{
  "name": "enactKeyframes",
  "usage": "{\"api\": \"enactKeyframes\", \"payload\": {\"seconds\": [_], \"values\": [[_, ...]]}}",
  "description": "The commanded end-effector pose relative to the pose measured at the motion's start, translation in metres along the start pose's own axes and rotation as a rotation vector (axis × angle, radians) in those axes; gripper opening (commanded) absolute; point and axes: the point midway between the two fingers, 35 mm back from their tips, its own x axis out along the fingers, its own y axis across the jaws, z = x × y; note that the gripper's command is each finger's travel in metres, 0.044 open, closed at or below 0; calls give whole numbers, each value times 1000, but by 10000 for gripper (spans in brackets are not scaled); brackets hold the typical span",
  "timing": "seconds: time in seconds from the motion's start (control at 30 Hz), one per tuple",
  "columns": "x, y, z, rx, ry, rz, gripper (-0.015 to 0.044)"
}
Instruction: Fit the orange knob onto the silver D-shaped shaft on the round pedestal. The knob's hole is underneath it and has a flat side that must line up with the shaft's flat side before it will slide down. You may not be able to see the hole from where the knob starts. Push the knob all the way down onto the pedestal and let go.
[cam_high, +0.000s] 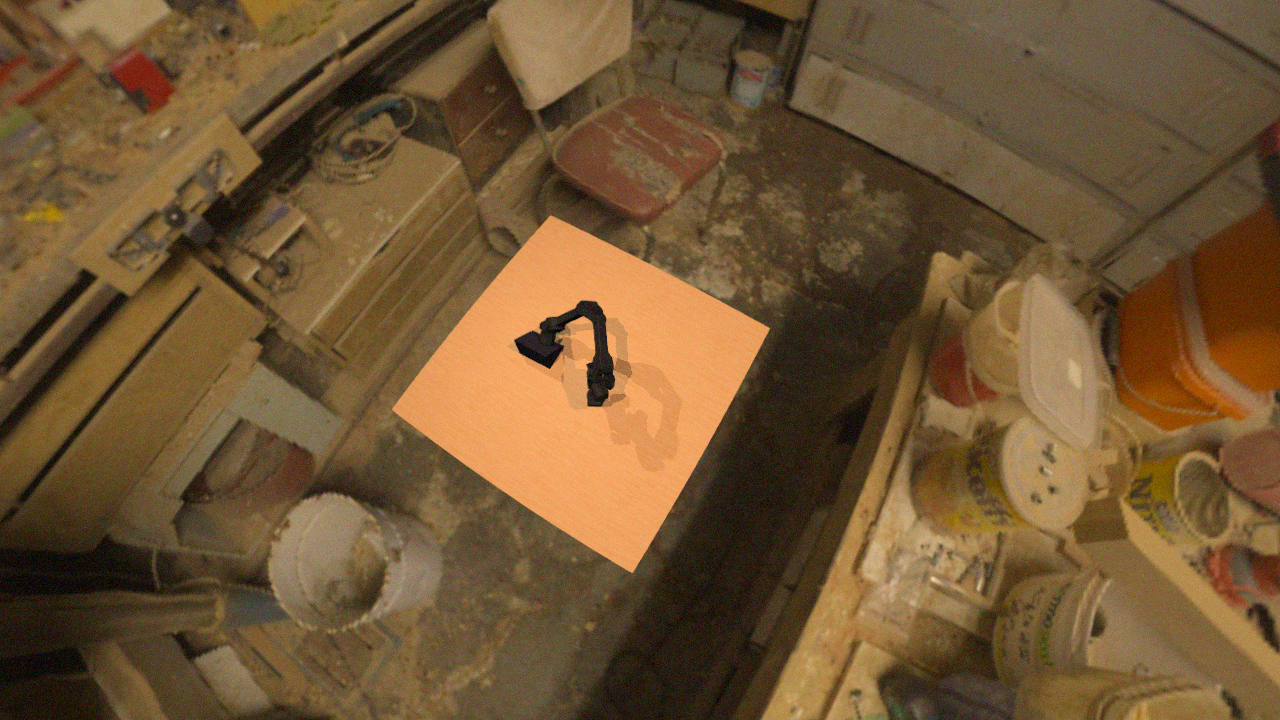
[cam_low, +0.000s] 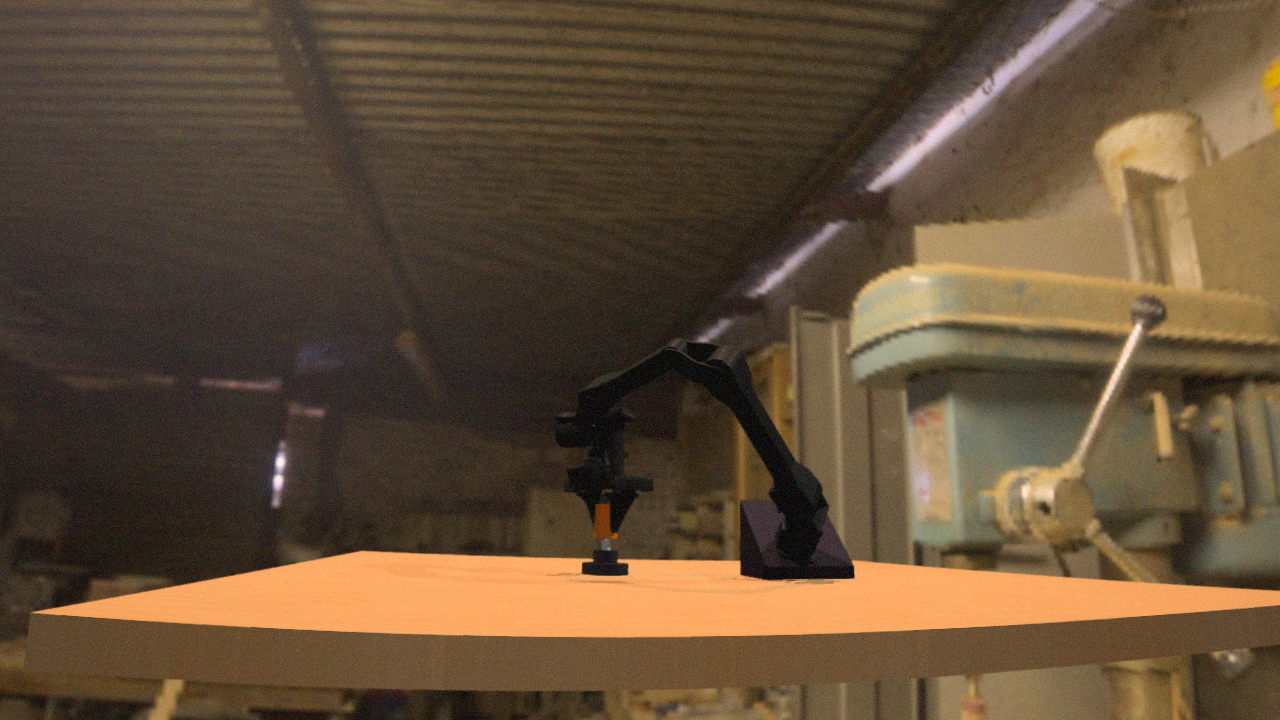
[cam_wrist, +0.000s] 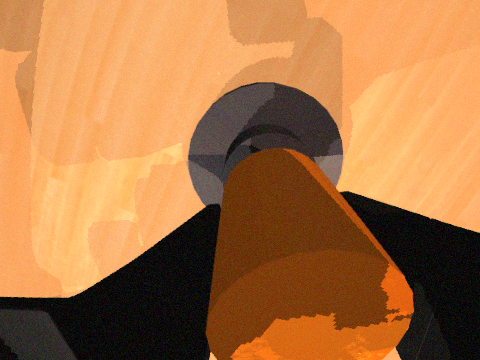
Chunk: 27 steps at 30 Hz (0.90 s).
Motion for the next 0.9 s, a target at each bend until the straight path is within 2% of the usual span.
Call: {"api": "enactKeyframes", "payload": {"seconds": [0.0, 0.87], "values": [[0, -2, 1, -106, 1, -3, 0], [-1, -1, 1, -116, 1, -3, 0]]}}
